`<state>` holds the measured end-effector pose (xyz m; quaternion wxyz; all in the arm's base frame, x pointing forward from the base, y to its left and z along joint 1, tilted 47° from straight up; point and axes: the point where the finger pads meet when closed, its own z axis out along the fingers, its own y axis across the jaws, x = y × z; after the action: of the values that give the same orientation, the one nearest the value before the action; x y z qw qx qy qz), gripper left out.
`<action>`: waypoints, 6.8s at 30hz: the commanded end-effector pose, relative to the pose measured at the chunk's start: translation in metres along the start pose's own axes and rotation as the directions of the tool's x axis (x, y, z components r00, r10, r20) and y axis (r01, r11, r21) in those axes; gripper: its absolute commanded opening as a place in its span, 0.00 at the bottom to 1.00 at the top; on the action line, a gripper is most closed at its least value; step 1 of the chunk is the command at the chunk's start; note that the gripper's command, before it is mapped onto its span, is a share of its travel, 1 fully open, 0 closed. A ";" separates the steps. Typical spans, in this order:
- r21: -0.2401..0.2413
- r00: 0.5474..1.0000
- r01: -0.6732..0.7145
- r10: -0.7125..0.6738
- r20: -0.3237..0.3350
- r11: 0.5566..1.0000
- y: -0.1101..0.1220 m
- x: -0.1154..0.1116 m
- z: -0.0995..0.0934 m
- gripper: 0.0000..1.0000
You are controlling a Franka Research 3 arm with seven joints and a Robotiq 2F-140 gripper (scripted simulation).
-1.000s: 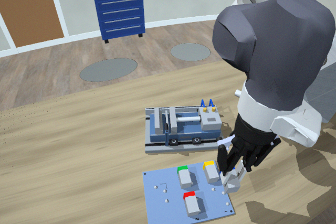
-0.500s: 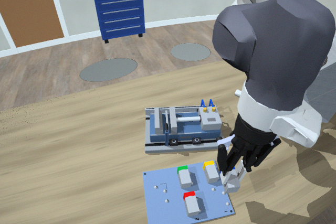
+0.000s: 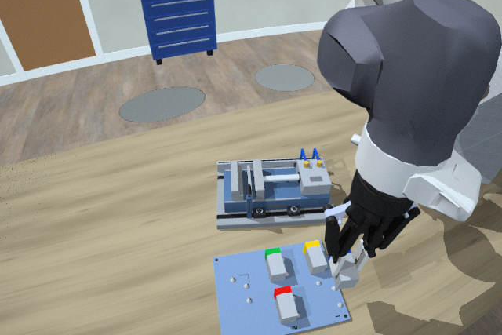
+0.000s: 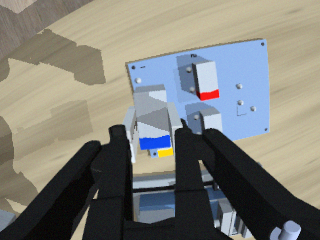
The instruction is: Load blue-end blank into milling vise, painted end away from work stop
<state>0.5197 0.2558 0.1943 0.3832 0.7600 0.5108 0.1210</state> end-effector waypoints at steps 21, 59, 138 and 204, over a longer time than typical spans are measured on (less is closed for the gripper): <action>-0.002 1.000 -0.004 0.004 -0.007 1.000 0.023 -0.043 0.000 0.00; -0.002 1.000 -0.004 0.004 -0.007 1.000 0.069 -0.136 0.006 0.00; -0.001 1.000 -0.016 0.016 -0.008 1.000 0.155 -0.299 0.008 0.00; -0.002 1.000 0.001 -0.001 -0.004 1.000 0.149 -0.287 0.008 0.00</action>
<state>0.4970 -0.0260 0.3530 0.3830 0.7589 0.5123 0.1219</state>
